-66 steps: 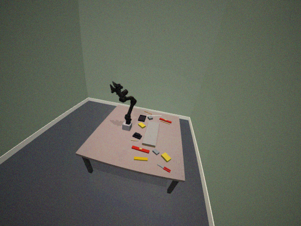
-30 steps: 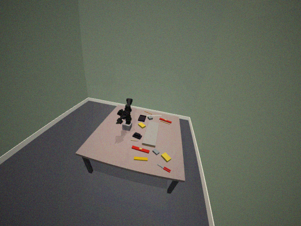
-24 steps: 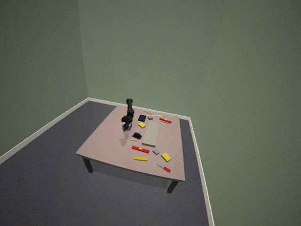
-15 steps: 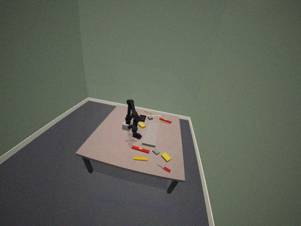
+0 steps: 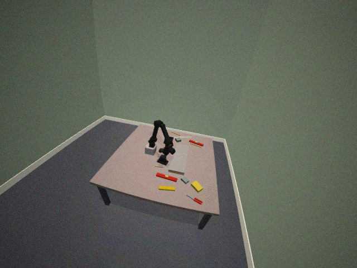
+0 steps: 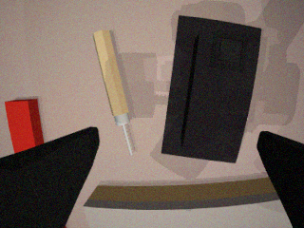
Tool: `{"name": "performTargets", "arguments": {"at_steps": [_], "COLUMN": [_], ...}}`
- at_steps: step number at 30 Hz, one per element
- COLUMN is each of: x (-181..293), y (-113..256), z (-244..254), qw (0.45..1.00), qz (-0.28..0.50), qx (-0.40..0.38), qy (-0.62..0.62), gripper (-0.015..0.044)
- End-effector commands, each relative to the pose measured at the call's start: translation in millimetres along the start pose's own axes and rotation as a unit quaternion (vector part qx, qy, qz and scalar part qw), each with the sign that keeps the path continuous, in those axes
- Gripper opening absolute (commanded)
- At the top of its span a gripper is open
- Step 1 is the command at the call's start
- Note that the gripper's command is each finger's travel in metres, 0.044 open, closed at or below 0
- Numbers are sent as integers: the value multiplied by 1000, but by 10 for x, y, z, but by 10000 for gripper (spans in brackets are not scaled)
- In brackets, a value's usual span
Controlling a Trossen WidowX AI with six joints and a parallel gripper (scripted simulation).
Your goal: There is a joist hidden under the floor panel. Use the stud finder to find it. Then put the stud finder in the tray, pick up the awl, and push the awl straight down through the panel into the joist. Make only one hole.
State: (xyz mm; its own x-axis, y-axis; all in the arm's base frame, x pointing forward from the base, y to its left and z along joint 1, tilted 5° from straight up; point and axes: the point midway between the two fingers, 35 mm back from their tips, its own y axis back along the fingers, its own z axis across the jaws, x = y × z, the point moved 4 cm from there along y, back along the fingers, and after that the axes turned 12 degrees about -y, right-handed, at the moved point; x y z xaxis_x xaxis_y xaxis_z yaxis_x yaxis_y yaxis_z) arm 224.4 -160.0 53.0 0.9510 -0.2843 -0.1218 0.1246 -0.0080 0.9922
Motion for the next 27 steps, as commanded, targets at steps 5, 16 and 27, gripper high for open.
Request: {"name": "performTargets", "arguments": {"at_steps": [5,16,27], "x": [-184,-208,-193], "y": [-101,-113,-221], "z": [-275,-189,-178], "qw": [996,996,996], "qz": [-77,-77,-77], "qx": [31,31,31], "qy": [-41,-41,-41], "gripper": [440,440,440]}}
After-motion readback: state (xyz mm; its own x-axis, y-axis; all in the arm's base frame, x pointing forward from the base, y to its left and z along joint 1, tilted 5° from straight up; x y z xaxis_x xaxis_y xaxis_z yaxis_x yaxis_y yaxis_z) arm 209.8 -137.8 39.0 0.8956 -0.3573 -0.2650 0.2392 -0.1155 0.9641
